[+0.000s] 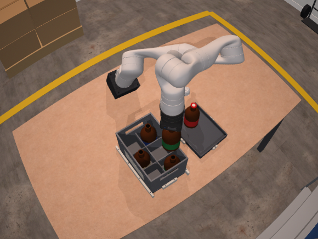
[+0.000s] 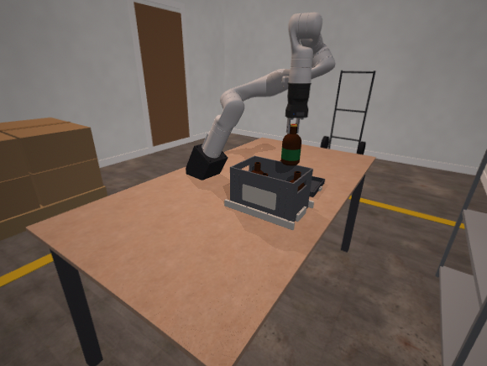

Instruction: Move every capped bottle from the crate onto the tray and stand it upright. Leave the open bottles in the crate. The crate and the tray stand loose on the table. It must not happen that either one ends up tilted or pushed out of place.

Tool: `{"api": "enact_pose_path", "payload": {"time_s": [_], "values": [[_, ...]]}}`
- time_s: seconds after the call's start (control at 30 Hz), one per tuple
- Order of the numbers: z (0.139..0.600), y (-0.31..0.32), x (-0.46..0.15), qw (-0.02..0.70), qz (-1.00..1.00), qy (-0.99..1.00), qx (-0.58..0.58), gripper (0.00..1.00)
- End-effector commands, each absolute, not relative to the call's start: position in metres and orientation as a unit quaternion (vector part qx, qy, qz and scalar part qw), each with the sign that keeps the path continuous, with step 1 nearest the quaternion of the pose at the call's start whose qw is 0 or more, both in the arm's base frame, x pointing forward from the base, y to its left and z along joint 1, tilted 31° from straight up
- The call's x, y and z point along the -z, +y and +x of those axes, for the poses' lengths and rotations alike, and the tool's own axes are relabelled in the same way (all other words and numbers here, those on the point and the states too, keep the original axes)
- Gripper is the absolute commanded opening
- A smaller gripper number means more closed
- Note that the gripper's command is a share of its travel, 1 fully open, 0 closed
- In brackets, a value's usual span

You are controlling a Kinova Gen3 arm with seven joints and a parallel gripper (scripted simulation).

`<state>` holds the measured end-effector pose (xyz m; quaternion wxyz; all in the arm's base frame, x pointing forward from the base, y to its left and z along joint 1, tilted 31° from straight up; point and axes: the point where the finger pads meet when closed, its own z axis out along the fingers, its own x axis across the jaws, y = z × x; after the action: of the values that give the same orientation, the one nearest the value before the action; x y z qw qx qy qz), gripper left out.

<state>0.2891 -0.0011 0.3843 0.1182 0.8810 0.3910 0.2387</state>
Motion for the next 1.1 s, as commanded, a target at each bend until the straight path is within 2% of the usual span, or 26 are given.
{"api": "enact_pose_path", "payload": {"time_s": [0.0, 1.07], "values": [[0.289, 0.005, -0.383, 0.12, 0.88, 0.394, -0.237, 0.0], [0.287, 0.056, -0.381, 0.12, 0.88, 0.394, -0.237, 0.0]]}}
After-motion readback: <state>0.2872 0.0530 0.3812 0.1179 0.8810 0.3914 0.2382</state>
